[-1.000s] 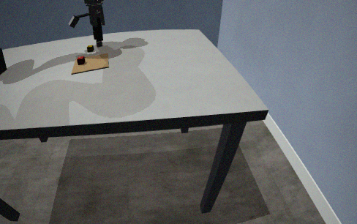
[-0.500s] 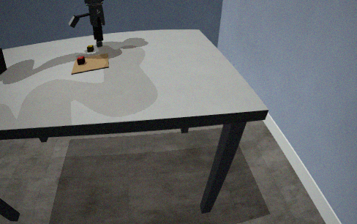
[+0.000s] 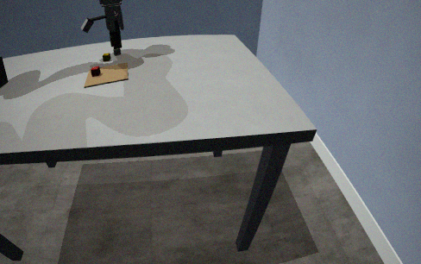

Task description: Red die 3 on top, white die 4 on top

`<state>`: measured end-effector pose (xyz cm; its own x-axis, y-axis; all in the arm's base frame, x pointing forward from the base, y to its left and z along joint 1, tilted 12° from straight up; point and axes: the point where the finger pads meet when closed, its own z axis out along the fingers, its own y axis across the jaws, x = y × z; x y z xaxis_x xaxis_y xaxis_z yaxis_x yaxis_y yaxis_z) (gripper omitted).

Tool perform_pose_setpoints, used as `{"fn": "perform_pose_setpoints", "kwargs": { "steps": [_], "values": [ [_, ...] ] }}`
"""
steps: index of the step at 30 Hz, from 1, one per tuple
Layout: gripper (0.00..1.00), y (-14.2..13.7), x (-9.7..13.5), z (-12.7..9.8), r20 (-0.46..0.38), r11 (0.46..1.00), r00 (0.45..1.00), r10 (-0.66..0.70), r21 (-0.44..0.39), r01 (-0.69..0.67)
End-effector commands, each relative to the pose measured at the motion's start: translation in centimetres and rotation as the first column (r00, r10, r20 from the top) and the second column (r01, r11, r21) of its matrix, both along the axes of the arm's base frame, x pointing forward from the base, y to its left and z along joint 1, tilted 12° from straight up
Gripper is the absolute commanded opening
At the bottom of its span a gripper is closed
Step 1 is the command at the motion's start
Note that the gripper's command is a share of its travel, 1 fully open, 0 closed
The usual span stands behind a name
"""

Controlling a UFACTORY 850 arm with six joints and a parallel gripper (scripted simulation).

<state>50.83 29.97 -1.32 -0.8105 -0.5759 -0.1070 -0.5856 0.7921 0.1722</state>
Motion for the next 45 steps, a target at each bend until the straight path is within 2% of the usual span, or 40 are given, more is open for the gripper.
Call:
{"fn": "perform_pose_setpoints", "kwargs": {
  "steps": [1,17,32,45],
  "values": [
    [0.42,0.0,0.1,0.1,0.002,1.0,1.0,0.0,0.001,0.0],
    [0.42,0.1,0.1,0.0,0.002,1.0,1.0,0.0,0.001,0.0],
    [0.42,0.5,0.1,-2.2,0.002,1.0,1.0,0.0,0.001,0.0],
    [0.42,0.6,0.1,-2.8,0.002,1.0,1.0,0.0,0.001,0.0]
  ]
}}
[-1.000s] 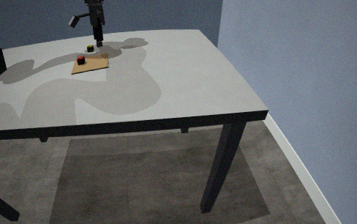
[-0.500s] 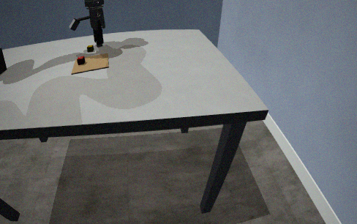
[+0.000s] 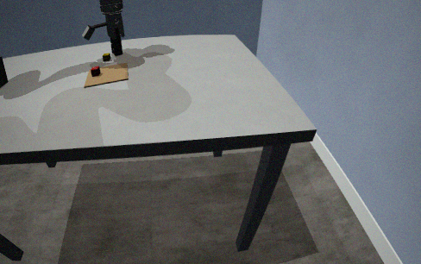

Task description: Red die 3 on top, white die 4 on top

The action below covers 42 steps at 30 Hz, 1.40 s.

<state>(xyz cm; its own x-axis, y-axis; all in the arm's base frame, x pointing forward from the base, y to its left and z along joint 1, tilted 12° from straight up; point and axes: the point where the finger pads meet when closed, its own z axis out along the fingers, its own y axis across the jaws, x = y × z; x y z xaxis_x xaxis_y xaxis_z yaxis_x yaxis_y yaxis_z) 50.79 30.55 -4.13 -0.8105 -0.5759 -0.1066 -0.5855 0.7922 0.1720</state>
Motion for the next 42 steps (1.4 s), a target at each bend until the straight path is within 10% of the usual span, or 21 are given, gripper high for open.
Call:
{"fn": "perform_pose_setpoints", "kwargs": {
  "steps": [1,33,34,42],
  "values": [
    [0.42,0.04,0.09,0.04,0.002,1.0,1.0,0.0,0.001,0.0],
    [0.42,0.04,0.09,0.04,0.002,1.0,1.0,0.0,0.001,0.0],
    [0.21,0.04,0.09,0.04,0.002,1.0,1.0,0.0,0.001,0.0],
    [0.21,0.04,0.09,0.04,0.002,1.0,1.0,0.0,0.001,0.0]
  ]
}}
